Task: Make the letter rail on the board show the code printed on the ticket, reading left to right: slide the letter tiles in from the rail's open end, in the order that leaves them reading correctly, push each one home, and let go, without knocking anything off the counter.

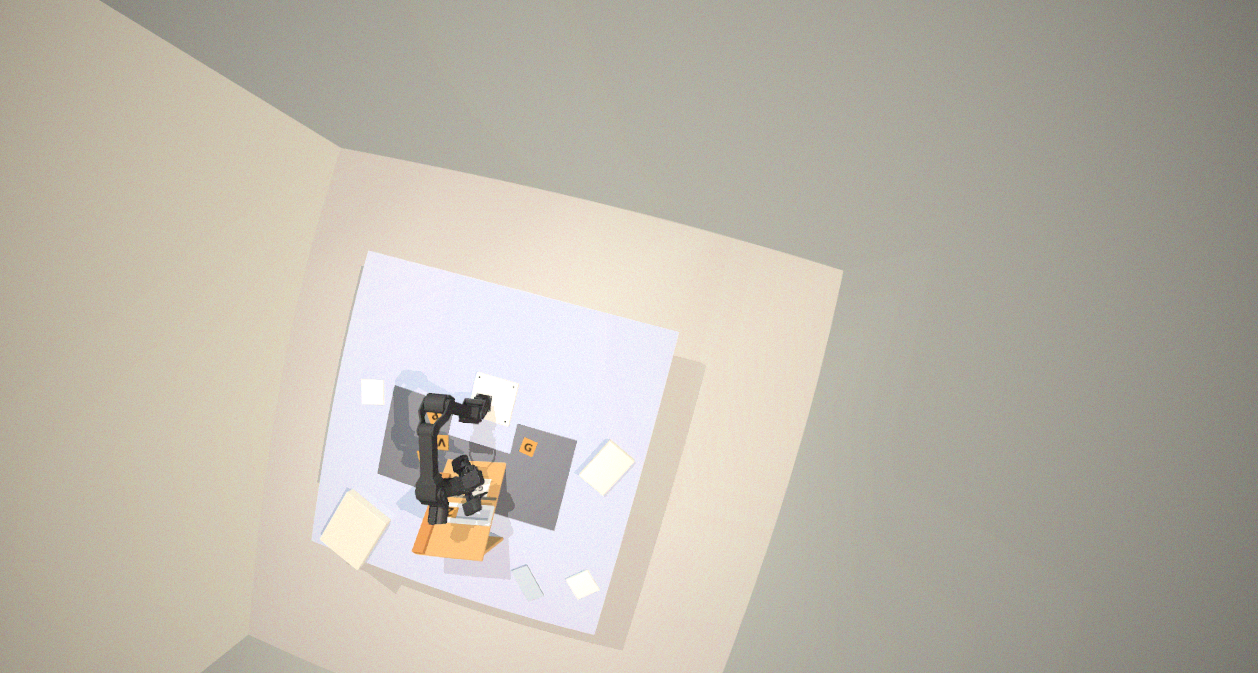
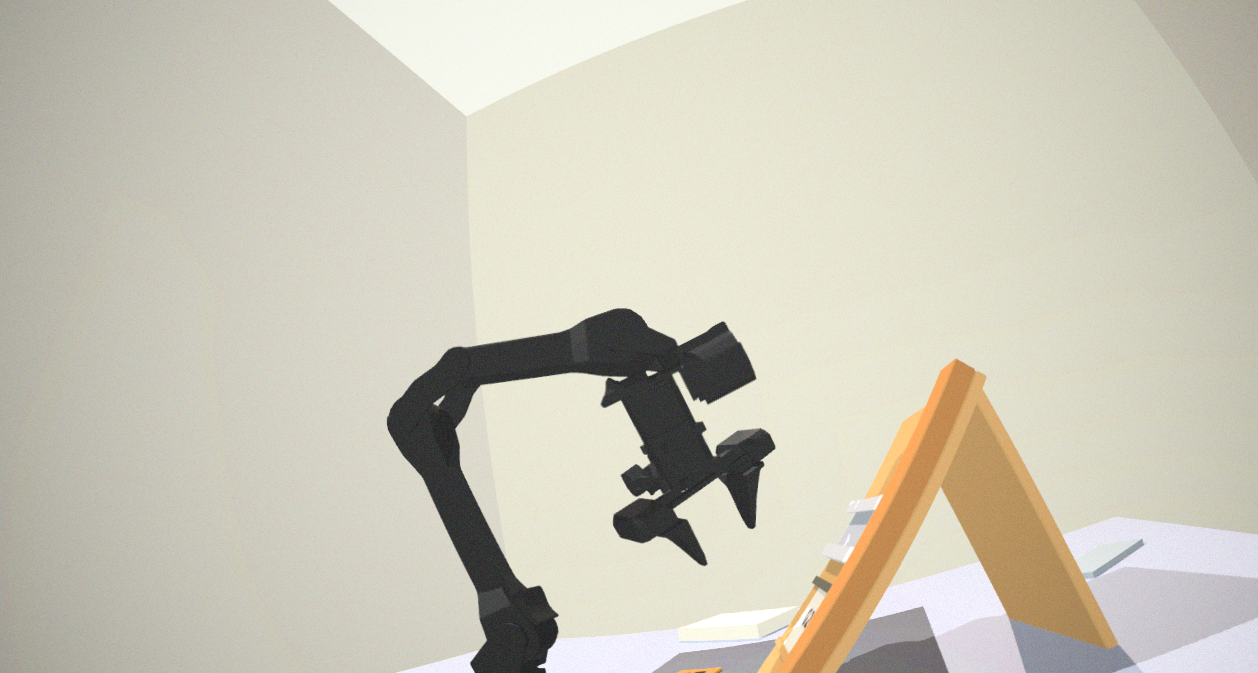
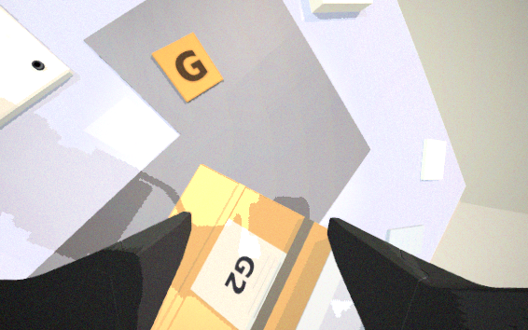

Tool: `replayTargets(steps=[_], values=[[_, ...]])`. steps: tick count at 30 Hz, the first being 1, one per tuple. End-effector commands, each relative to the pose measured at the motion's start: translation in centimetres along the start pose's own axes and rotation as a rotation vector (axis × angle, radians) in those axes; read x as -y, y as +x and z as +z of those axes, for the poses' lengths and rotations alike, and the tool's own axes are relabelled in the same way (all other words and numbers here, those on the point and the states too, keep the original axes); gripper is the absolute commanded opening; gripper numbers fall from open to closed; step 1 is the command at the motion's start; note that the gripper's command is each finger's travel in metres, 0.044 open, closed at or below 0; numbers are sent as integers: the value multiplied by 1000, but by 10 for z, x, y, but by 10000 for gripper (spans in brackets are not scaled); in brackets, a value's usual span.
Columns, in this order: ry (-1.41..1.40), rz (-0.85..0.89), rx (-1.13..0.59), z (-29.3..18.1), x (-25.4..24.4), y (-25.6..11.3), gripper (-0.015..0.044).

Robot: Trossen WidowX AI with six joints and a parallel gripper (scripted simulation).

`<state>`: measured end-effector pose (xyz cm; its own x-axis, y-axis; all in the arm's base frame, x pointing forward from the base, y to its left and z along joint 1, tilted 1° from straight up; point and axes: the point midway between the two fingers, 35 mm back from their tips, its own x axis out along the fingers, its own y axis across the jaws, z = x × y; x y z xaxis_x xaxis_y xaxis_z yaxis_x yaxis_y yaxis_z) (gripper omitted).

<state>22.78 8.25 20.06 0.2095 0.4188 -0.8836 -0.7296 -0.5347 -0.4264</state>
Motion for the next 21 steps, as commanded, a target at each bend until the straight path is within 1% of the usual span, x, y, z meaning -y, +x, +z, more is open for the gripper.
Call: replayTargets(steps=[1, 7, 12, 15, 21], values=[[-123, 131, 23, 24, -5, 38, 340], [-355, 310, 13, 64, -19, 89, 340], [-572, 433, -26, 98, -40, 125, 340], [-635, 461, -40, 114, -45, 135, 340], [-640, 463, -41, 115, -46, 136, 340]])
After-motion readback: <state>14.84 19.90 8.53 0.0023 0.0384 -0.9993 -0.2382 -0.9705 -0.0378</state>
